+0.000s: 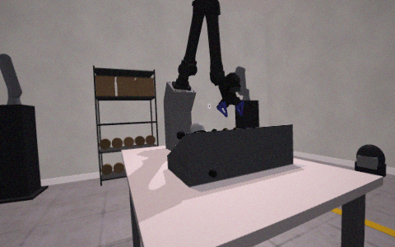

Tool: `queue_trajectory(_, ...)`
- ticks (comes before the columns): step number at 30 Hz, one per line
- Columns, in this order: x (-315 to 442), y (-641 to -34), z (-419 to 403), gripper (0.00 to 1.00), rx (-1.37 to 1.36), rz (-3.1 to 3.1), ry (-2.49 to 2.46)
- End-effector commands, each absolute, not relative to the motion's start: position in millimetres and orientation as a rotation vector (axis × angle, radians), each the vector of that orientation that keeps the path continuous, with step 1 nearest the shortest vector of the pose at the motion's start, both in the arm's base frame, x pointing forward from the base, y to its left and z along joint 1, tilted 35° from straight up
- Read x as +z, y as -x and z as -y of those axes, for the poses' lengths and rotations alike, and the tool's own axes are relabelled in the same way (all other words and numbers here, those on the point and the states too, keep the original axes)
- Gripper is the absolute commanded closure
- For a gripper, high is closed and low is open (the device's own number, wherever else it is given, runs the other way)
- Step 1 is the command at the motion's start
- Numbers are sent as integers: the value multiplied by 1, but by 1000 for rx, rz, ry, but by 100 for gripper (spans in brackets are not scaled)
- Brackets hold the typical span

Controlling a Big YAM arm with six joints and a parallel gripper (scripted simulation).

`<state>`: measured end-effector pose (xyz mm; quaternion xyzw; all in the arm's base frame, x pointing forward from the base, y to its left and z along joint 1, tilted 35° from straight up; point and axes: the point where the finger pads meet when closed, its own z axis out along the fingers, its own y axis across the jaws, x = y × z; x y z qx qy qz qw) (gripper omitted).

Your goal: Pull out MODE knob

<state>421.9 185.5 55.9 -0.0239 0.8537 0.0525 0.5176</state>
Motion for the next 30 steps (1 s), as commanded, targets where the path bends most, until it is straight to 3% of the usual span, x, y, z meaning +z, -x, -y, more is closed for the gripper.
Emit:
queue_trajectory(1, 74, -414, -227, 0, 163, -2072, 41)
queue_trajectory(12, 67, -401, -243, 0, 110, -2108, 65)
queue_trajectory(13, 67, -401, -244, 30, 112, -2106, 66)
queue_trajectory(30, 69, -402, -245, 30, 117, -2098, 65)
